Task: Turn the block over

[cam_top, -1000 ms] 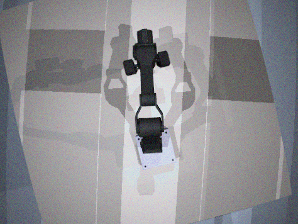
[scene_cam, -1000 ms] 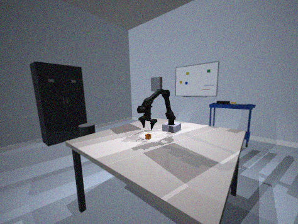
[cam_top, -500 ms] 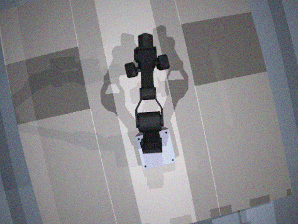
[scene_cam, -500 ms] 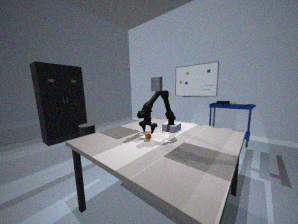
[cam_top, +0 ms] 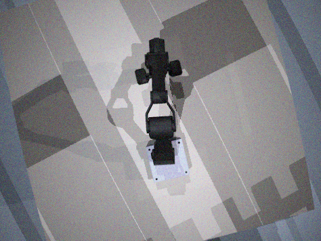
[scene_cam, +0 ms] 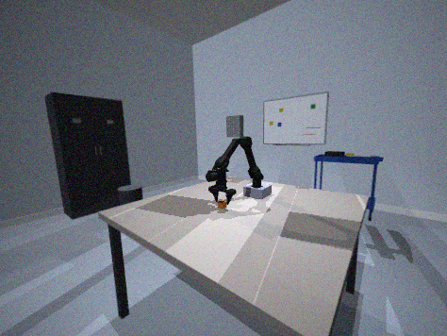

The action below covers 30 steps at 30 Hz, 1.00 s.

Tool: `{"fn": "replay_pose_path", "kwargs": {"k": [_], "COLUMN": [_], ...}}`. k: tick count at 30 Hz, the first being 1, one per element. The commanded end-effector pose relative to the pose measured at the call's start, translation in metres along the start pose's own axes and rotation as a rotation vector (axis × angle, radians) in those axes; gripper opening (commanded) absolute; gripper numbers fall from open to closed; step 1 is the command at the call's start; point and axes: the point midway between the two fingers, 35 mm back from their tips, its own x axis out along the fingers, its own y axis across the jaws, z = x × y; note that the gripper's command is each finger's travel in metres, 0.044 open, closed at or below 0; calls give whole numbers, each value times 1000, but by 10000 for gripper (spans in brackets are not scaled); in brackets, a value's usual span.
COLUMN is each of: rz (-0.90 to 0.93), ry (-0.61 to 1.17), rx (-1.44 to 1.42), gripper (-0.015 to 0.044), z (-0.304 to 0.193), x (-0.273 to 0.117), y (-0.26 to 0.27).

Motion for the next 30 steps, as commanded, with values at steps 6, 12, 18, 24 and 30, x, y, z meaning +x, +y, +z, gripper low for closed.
{"fn": "replay_pose_path", "kwargs": {"k": [6, 12, 18, 24, 30], "rz": [4, 4, 4, 4, 4], "ry": [4, 4, 4, 4, 4], "rx": [2, 2, 2, 2, 2], "gripper": [335, 177, 138, 97, 38], "z": [-2, -2, -2, -2, -2], "x": [6, 6, 6, 6, 5], "y": [1, 1, 1, 1, 1]}}
